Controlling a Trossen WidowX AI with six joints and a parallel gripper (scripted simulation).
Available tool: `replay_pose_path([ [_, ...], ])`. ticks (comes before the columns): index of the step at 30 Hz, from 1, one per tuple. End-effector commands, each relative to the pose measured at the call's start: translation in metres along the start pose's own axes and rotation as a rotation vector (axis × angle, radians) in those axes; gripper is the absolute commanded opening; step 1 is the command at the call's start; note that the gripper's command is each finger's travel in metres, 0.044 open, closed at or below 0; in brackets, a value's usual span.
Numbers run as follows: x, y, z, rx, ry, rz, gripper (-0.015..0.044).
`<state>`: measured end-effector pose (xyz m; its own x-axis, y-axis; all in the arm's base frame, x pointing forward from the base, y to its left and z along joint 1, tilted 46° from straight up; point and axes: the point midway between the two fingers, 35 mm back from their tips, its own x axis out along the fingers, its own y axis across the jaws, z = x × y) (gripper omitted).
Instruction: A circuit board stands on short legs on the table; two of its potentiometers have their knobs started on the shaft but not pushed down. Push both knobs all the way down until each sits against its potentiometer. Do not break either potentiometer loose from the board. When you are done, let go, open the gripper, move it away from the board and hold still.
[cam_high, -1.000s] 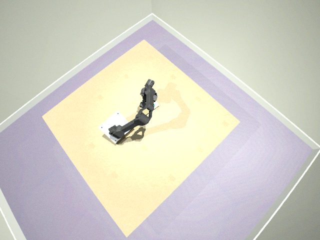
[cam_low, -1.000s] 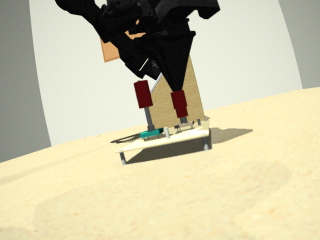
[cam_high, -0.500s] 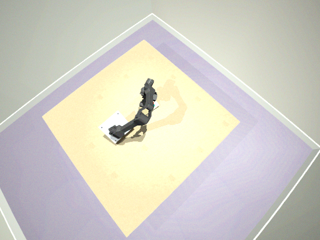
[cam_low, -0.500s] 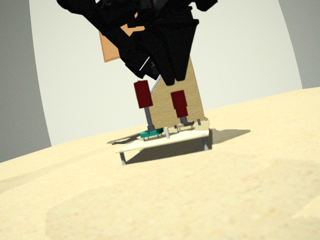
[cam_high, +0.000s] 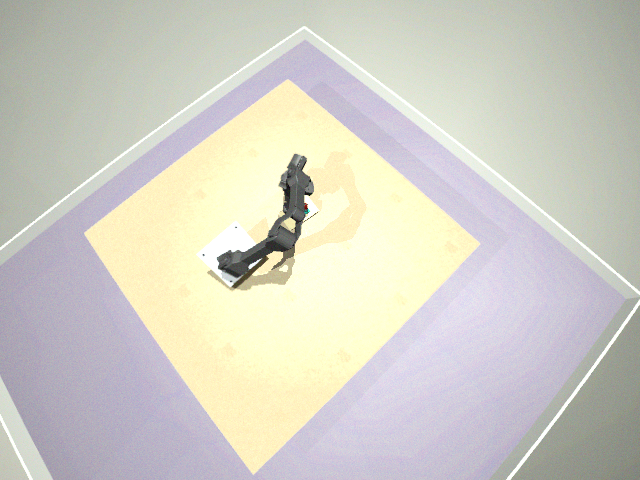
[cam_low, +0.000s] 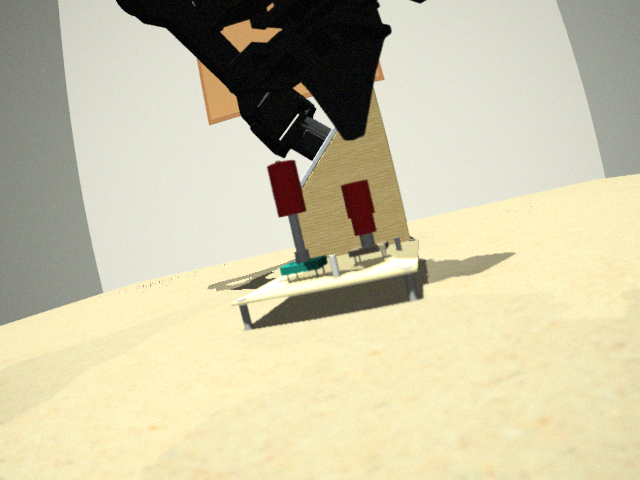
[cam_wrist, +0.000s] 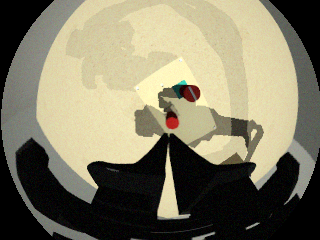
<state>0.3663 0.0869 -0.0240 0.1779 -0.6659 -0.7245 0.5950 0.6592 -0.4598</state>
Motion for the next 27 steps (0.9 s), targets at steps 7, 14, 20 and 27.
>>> replay_pose_path([
  [7, -0.005, -0.001, 0.006, -0.348, 0.006, 0.001, 0.0],
  [14, -0.008, -0.002, 0.01, -0.592, 0.006, -0.003, 0.0],
  [20, -0.011, -0.003, 0.014, -0.801, 0.006, -0.005, 0.0],
  [27, -0.014, -0.005, 0.018, -1.043, 0.008, -0.009, 0.0],
])
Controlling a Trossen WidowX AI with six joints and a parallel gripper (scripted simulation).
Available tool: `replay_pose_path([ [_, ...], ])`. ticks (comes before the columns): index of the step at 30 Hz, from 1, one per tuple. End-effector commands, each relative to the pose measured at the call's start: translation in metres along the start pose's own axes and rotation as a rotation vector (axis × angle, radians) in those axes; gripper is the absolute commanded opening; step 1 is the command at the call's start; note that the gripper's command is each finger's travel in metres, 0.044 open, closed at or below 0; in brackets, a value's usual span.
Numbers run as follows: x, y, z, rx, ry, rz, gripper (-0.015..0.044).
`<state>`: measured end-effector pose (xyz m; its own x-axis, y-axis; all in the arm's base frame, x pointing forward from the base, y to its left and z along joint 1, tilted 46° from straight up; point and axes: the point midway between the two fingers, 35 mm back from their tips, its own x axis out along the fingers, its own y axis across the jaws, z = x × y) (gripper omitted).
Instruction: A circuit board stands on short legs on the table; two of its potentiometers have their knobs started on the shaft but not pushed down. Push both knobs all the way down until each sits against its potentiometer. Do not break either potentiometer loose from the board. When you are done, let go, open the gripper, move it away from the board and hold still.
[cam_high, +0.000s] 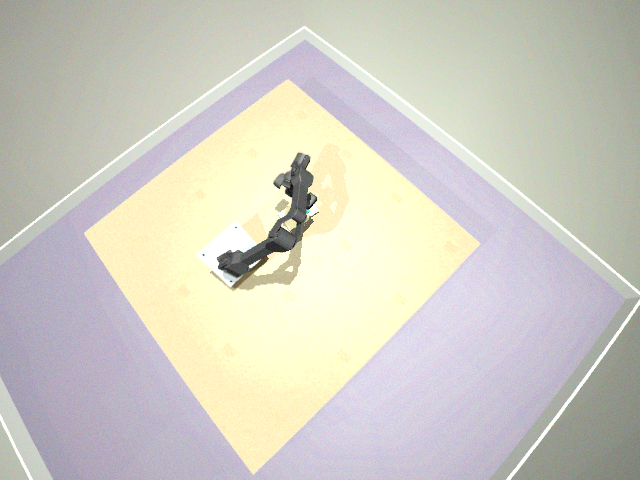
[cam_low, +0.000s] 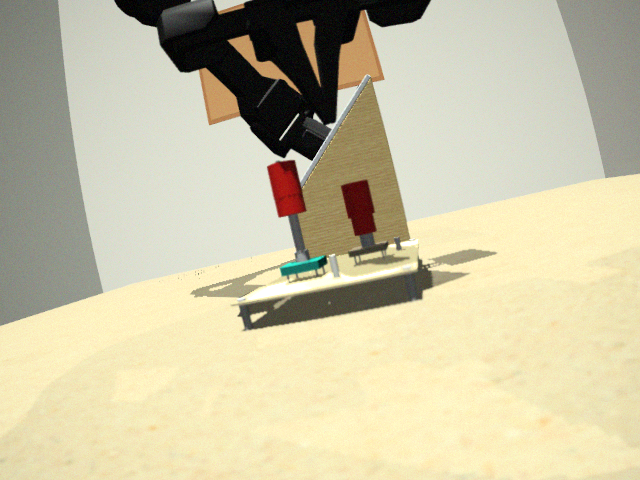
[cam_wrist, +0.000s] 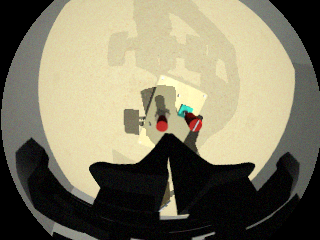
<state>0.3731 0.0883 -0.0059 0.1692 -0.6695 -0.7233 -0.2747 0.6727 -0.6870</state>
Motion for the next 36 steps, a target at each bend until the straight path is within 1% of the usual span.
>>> replay_pose_path([
  [1, -0.002, -0.004, 0.002, -0.145, 0.001, -0.004, 0.0],
  [36, -0.018, -0.025, 0.007, -1.343, 0.023, -0.008, 0.0],
])
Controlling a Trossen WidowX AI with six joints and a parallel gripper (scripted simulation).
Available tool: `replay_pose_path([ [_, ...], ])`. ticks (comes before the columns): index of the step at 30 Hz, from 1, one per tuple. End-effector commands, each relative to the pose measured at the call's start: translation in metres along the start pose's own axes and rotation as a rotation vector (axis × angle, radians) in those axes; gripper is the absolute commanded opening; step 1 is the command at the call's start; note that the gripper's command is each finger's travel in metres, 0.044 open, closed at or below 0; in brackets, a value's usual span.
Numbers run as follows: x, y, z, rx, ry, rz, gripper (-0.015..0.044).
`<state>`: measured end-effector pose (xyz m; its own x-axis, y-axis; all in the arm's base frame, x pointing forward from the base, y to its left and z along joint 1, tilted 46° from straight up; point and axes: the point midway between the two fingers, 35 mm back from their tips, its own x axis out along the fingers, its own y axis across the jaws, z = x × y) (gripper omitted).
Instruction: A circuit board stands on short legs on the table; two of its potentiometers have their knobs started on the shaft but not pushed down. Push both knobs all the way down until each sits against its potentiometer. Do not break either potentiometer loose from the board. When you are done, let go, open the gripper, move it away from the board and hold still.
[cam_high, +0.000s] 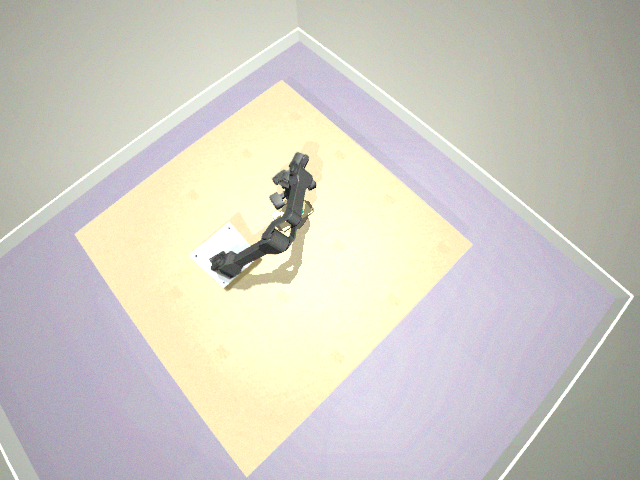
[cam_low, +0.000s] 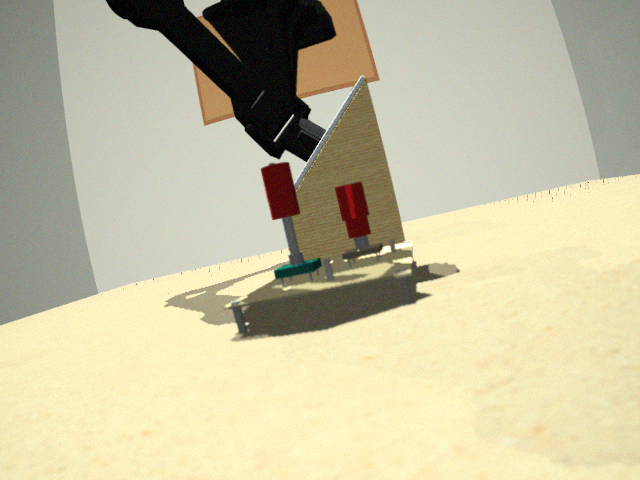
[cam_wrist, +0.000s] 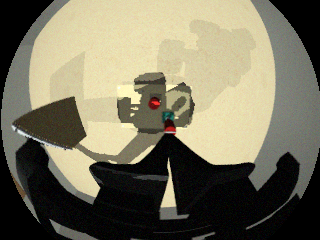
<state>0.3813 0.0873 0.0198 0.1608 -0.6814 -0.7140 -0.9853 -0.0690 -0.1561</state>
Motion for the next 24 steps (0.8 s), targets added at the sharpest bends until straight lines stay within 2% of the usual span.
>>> replay_pose_path([
  [1, -0.0018, -0.0029, -0.0045, -0.144, 0.007, -0.002, 0.0],
  [16, -0.0086, -0.0073, -0.0126, -0.651, 0.014, 0.005, 0.0],
  [24, -0.0064, -0.0076, -0.0129, -0.673, 0.015, 0.006, 0.0],
])
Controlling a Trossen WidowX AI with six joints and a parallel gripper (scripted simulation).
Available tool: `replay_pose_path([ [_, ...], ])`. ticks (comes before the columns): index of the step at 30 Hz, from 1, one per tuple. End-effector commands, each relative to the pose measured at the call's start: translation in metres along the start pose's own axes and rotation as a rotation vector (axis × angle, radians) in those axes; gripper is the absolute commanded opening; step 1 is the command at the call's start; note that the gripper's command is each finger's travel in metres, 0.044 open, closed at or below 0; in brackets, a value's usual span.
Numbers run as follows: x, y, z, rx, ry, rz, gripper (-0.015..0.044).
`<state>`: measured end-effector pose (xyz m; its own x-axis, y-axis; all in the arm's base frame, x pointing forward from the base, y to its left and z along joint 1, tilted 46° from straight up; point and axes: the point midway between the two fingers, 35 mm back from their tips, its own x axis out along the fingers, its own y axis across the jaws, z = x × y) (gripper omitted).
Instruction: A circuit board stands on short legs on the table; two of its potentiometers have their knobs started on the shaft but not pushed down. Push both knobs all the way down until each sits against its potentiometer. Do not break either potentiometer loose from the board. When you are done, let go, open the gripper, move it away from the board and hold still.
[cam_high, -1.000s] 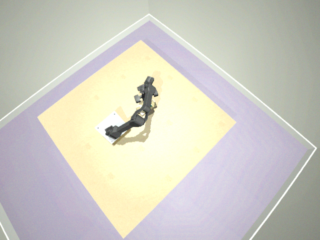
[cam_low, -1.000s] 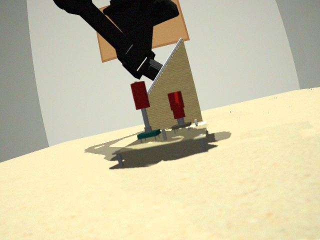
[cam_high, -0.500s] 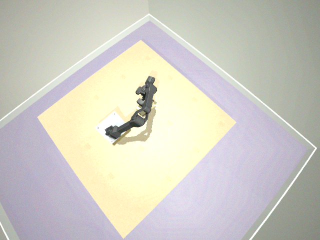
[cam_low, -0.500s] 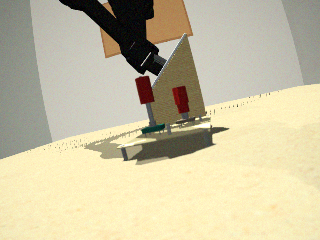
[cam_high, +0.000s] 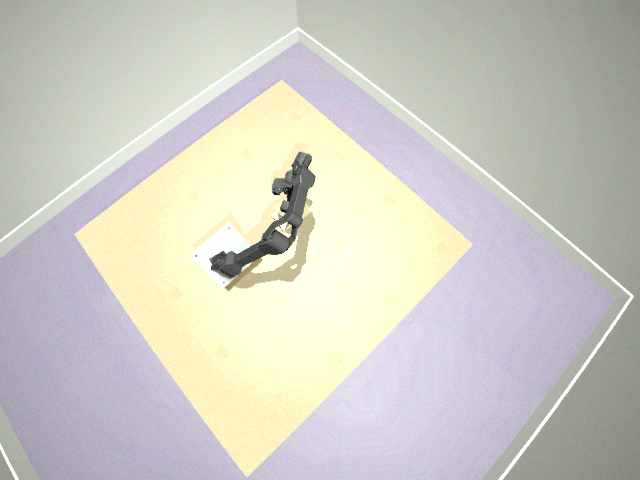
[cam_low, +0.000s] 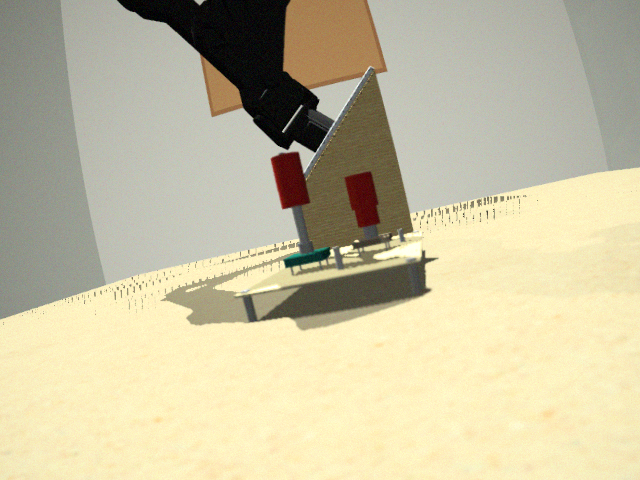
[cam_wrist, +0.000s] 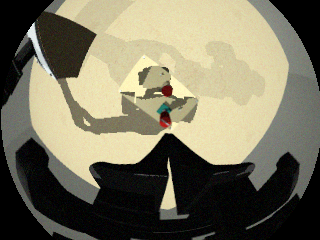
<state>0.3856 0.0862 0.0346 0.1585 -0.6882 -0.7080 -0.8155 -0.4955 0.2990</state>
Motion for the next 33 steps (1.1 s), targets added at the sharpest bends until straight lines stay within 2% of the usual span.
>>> replay_pose_path([
  [1, 0.01, 0.0, -0.003, -0.015, 0.006, 0.003, 0.0],
  [3, 0.02, 0.001, -0.003, -0.015, 0.006, 0.003, 0.0],
  [33, 0.041, 0.001, -0.003, -0.015, 0.007, 0.003, 0.0],
])
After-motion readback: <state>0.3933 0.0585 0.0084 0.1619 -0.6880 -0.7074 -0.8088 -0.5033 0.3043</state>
